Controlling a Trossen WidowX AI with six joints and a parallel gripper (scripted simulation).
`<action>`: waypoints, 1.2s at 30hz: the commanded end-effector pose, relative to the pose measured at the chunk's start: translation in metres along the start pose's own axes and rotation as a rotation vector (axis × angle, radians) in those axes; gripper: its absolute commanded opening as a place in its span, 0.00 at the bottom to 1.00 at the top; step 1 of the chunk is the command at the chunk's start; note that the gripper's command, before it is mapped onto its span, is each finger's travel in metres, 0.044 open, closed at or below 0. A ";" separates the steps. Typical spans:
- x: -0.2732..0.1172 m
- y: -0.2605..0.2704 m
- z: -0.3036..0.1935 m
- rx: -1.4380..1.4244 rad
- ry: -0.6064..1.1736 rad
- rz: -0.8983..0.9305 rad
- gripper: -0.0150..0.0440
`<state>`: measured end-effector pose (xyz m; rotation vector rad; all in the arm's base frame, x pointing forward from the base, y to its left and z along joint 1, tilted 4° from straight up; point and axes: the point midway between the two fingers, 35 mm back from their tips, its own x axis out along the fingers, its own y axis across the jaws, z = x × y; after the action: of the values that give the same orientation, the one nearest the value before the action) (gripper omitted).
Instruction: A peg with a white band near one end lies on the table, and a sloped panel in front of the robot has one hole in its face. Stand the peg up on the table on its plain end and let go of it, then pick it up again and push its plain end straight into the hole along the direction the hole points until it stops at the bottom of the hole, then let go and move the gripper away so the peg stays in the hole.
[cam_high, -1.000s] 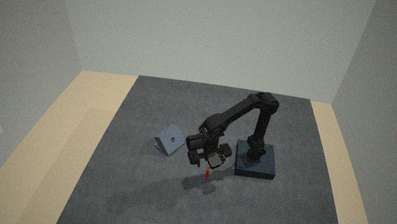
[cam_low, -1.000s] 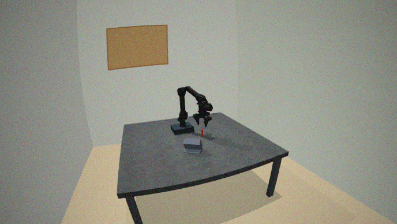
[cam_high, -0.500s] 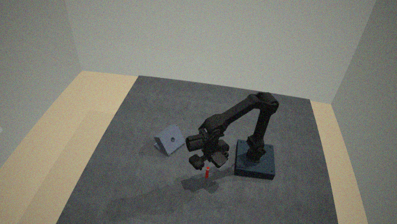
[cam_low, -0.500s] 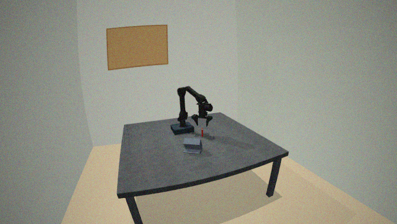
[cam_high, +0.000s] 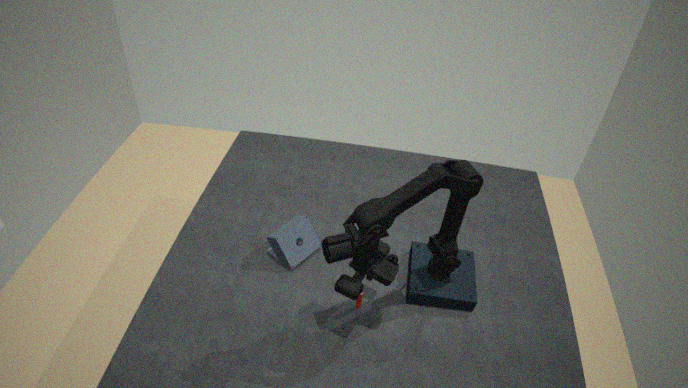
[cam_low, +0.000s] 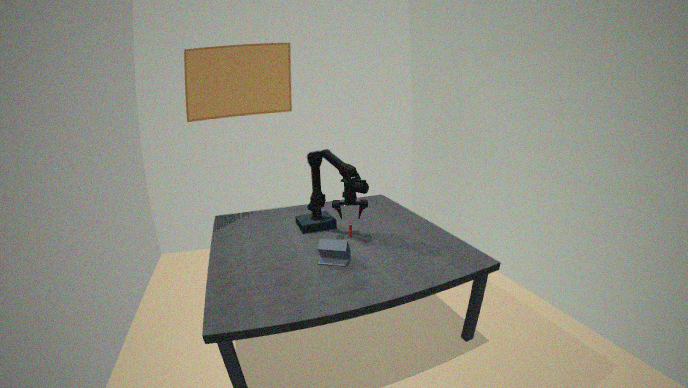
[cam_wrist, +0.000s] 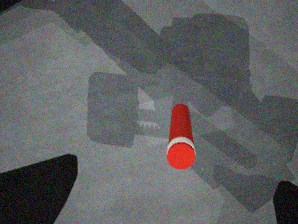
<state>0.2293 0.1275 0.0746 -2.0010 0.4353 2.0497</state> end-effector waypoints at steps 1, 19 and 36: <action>0.001 0.000 0.000 -0.117 -0.003 -0.002 1.00; 0.014 -0.001 0.000 -0.179 -0.003 -0.002 1.00; 0.042 -0.002 -0.001 -0.179 -0.003 -0.002 1.00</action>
<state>0.2307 0.1280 0.0402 -2.0985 0.2624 2.1479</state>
